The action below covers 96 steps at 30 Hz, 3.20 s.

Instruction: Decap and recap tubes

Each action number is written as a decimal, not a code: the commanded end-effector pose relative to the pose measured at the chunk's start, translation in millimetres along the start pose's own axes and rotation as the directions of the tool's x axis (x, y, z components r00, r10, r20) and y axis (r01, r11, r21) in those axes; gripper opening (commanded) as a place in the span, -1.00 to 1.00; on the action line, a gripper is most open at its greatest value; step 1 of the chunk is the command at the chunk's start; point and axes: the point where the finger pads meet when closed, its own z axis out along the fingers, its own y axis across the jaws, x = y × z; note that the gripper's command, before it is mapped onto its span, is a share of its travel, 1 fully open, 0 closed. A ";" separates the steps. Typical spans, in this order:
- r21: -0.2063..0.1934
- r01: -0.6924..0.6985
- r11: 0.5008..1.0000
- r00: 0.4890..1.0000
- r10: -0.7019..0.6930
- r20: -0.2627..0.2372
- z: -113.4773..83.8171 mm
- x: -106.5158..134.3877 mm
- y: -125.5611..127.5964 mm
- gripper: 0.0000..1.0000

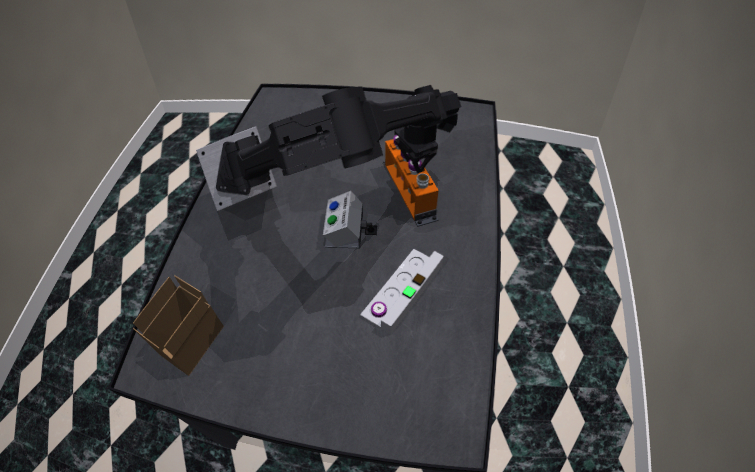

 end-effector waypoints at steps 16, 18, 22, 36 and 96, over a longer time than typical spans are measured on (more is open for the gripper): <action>0.014 0.662 0.750 0.749 -0.662 0.022 -4.7 -12.6 -1.1 -0.02; 0.016 0.719 0.694 0.694 -0.720 0.021 -4.8 -13.2 -0.9 -0.02; 0.021 0.820 0.572 0.572 -0.820 0.019 -5.5 -14.5 -1.4 -0.02; 0.025 0.992 0.125 0.125 -0.992 0.007 -5.2 -11.3 -0.3 -0.02; 0.001 0.365 0.931 0.931 -0.365 0.007 -2.7 -8.3 -0.3 -1.00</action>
